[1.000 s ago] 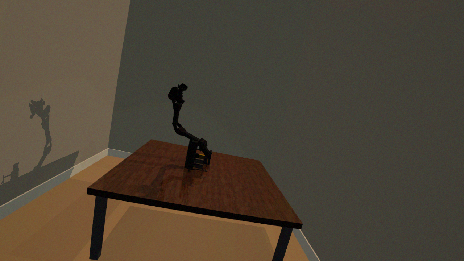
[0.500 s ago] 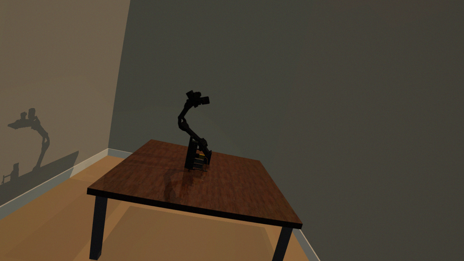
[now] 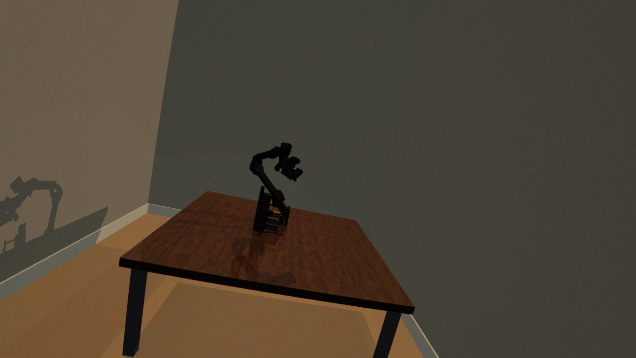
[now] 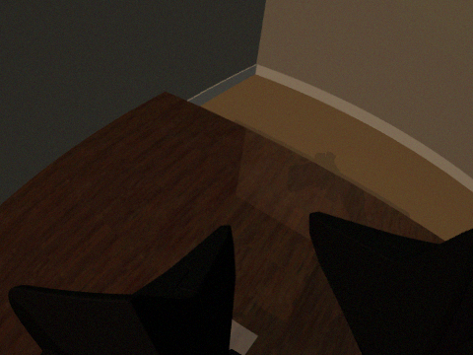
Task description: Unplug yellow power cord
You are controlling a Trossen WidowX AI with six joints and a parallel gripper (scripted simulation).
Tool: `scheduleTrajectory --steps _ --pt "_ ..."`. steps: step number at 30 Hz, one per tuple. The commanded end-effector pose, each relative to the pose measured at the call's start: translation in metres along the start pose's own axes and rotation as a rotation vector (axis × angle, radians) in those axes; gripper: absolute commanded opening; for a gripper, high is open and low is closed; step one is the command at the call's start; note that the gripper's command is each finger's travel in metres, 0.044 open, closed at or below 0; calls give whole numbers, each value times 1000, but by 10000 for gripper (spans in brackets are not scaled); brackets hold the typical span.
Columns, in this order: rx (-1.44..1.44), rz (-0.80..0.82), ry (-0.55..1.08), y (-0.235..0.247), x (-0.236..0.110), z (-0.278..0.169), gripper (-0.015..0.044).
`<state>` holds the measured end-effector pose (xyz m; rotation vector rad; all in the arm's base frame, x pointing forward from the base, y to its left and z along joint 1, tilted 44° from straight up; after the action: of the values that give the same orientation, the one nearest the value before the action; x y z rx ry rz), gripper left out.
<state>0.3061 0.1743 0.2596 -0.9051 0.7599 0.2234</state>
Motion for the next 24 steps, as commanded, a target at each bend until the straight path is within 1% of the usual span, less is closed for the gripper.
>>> scheduleTrajectory --steps 1,7,10,12,24 --pt "-198 72 264 25 43 -48 160" --pt "-471 242 632 52 76 -124 160" --pt "-613 367 826 62 82 -166 160" --pt "-674 430 910 66 81 -183 160" --pt "-682 439 922 66 81 -186 160"
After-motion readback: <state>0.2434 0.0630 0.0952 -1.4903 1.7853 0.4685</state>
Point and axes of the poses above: the point midway between the two fingers, 35 mm back from their tips, its own x axis out along the fingers, its own y axis across the jaws, z = x × y, the point moved 4 cm from there along -x, back along the fingers, and after that the axes turned 10 degrees about x, right-handed, at the moved point
